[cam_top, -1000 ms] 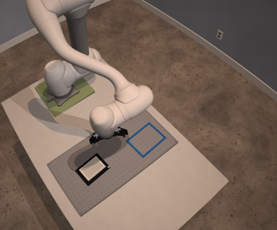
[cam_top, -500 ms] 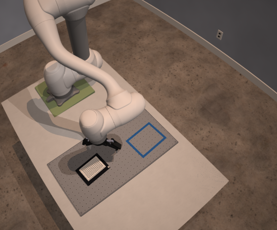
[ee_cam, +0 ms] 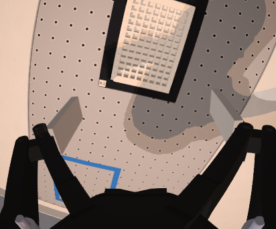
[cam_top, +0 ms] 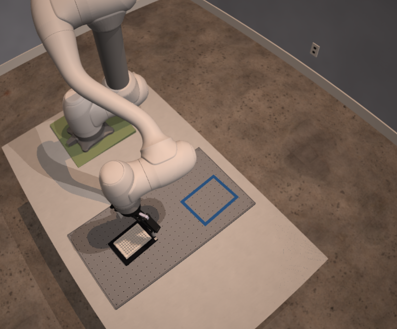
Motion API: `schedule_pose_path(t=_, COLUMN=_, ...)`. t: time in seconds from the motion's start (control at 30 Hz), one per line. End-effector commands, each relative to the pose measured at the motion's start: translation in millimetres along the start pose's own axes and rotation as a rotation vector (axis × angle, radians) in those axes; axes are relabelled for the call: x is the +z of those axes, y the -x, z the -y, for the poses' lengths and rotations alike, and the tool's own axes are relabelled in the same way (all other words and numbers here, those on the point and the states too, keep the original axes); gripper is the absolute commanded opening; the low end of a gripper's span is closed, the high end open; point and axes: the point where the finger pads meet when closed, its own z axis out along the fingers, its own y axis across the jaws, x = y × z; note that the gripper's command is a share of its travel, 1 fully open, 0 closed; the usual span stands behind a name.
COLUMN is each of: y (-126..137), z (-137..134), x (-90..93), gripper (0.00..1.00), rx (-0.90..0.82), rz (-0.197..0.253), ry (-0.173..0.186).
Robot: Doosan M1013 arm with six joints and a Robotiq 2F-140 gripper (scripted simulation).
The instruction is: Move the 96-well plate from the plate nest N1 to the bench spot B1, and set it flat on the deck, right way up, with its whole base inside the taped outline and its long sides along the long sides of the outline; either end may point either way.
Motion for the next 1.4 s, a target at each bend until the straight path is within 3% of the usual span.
schedule_pose_path(t=0.0, y=-18, z=-5, x=0.8, gripper=1.0, rx=0.121, rz=-0.026, ry=-0.013)
schedule_pose_path(t=0.3, y=-47, z=-14, x=1.6, gripper=1.0, rx=0.319, rz=-0.061, ry=-0.043)
schedule_pose_path(t=0.8, y=-47, z=-14, x=1.6, gripper=1.0, rx=0.32, rz=-0.061, ry=-0.043)
schedule_pose_path(t=1.37, y=-48, z=-13, x=26.6, gripper=1.0, rx=0.32, rz=-0.061, ry=-0.043)
